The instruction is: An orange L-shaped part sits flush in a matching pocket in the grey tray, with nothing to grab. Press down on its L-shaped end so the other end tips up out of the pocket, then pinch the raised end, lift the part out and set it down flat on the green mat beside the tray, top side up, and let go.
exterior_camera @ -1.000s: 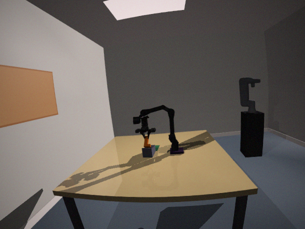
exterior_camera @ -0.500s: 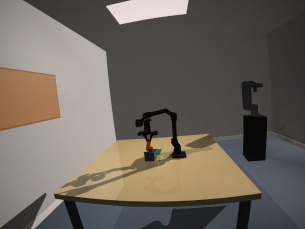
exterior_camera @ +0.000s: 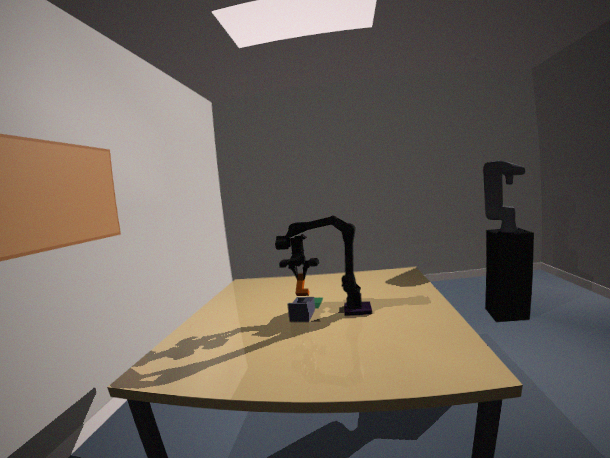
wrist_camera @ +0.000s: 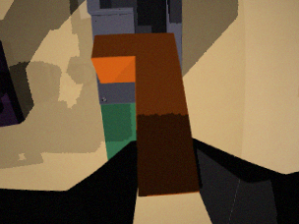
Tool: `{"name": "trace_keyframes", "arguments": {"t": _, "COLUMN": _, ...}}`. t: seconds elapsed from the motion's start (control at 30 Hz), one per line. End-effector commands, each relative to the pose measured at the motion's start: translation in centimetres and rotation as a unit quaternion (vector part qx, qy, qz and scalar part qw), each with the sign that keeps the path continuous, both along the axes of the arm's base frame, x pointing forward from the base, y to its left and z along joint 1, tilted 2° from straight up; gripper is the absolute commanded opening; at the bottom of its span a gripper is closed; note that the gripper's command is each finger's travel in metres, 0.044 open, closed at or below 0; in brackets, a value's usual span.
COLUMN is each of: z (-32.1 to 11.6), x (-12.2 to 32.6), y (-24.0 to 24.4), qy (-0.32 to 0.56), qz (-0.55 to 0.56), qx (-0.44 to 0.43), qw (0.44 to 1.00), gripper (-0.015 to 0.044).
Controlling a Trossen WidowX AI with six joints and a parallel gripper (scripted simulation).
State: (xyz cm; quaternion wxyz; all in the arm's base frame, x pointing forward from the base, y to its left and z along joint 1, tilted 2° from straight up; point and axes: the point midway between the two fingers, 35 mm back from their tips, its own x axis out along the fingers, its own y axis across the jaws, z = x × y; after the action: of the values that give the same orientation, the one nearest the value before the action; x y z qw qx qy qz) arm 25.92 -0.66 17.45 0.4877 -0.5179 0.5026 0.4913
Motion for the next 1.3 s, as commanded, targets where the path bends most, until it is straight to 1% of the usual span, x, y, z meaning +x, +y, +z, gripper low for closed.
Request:
{"name": "trace_keyframes", "arguments": {"t": 0.0, "z": 0.0, "x": -0.1, "y": -1.2, "qy": 0.001, "qz": 0.002, "qx": 0.001, "qw": 1.000, "gripper": 0.0000}}
{"name": "trace_keyframes", "arguments": {"t": 0.7, "z": 0.3, "x": -1.0, "y": -9.4, "qy": 0.001, "qz": 0.002, "qx": -0.003, "qw": 1.000, "gripper": 0.0000}}
{"name": "trace_keyframes", "arguments": {"t": 1.27, "z": -1.6, "x": -1.0, "y": -9.6, "qy": 0.001, "qz": 0.002, "qx": -0.003, "qw": 1.000, "gripper": 0.0000}}
